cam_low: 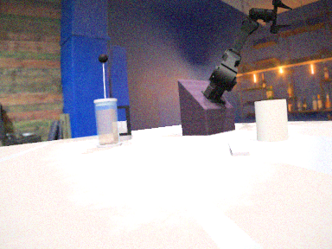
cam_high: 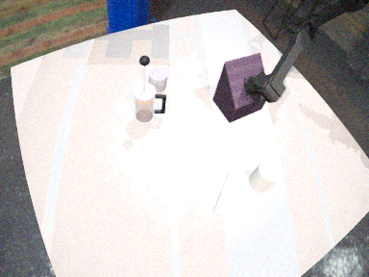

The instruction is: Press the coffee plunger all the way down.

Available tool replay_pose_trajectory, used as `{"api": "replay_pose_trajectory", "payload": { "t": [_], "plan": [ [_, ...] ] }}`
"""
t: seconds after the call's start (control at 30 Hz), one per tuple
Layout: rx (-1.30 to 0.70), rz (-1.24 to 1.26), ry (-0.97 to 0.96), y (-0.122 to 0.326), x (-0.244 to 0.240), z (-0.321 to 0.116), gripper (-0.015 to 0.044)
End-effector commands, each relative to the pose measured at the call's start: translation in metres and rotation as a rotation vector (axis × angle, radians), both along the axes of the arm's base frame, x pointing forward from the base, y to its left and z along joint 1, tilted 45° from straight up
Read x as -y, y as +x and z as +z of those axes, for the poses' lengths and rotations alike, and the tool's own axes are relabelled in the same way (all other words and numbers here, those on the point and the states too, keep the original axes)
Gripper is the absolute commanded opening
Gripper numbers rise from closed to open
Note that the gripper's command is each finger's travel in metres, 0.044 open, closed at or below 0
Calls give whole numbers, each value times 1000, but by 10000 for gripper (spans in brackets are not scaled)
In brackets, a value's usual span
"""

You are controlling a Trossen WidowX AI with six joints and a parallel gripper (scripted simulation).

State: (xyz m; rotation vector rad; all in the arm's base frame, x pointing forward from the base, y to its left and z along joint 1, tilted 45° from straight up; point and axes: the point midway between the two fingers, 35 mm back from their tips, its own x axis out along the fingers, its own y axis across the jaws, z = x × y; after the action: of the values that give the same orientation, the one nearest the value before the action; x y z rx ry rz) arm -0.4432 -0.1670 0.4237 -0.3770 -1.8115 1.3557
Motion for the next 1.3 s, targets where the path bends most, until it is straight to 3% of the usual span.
{"api": "replay_pose_trajectory", "payload": {
  "t": [0.0, 0.7, 1.27],
  "plan": [
    [-4, -3, -3, 1, -2, 2, 426],
    [-242, -109, -78, 61, -90, 85, 440],
    [-597, -280, -142, 189, -198, 166, 440]
  ]
}}
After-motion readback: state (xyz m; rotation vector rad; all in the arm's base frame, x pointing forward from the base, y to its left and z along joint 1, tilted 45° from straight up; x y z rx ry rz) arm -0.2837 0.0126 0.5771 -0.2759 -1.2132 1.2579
